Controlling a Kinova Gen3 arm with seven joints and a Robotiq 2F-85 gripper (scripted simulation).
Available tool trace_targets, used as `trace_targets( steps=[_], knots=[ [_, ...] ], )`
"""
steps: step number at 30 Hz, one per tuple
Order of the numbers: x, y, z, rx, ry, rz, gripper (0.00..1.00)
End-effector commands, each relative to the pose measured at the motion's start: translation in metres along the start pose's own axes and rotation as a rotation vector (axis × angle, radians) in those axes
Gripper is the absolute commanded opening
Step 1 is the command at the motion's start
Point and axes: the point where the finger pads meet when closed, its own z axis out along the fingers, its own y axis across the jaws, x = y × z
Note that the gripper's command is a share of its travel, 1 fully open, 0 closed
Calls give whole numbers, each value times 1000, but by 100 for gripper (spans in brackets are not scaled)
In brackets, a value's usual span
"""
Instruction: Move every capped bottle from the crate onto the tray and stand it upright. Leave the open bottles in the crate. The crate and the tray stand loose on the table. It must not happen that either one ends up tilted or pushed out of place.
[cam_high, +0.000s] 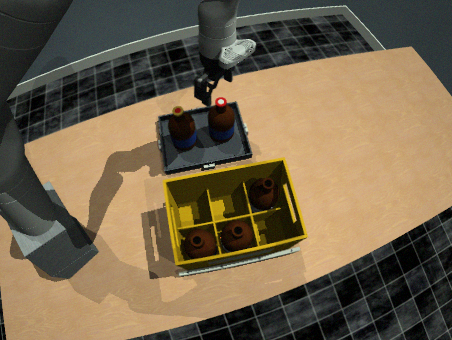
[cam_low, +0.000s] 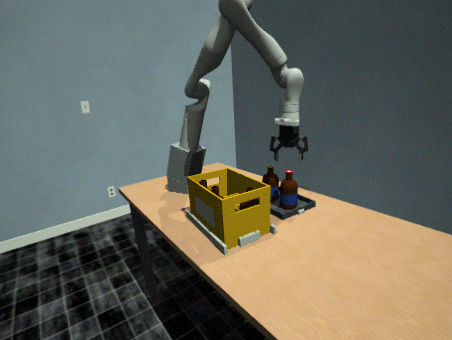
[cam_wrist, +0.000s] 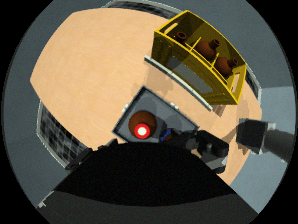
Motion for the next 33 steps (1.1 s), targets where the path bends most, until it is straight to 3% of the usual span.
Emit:
trace_targets(
  steps=[1, 17, 33],
  knots=[
    [1, 0, -1, 1, 0, 0, 100],
    [7, -1, -16, 4, 6, 3, 100],
    [6, -1, -63, 4, 6, 3, 100]
  ],
)
